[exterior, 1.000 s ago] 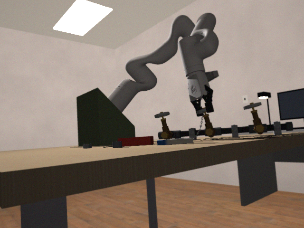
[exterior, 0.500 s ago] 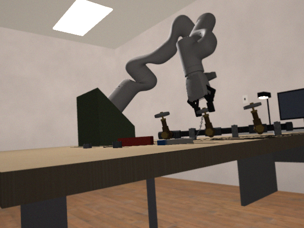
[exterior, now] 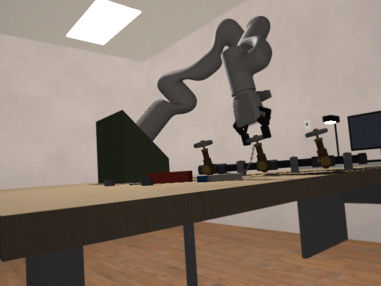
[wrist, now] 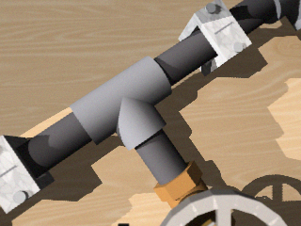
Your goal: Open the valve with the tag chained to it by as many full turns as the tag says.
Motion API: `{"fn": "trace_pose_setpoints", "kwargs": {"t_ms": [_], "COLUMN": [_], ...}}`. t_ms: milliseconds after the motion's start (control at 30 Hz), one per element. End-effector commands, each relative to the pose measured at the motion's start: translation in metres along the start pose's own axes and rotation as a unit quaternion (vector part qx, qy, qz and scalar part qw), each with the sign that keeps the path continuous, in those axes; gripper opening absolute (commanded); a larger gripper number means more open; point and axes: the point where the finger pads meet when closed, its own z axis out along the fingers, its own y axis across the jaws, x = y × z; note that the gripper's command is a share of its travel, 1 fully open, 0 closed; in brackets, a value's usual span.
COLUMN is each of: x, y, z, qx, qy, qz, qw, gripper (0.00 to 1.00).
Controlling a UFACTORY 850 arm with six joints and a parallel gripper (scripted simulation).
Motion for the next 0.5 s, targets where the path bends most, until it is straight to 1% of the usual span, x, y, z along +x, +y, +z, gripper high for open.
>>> {"fn": "trace_pose_setpoints", "kwargs": {"t_ms": [0, 467], "x": [0.0001, 0.0001], "y": [0.0009, 0.0009], "z": [-0.0007, -0.0007], "qx": [-0.001, -0.001], "qy": [0.000, 0.000], "qz": [0.000, 0.003], "qw": [1.000, 1.000], "gripper": [1.00, 1.00]}}
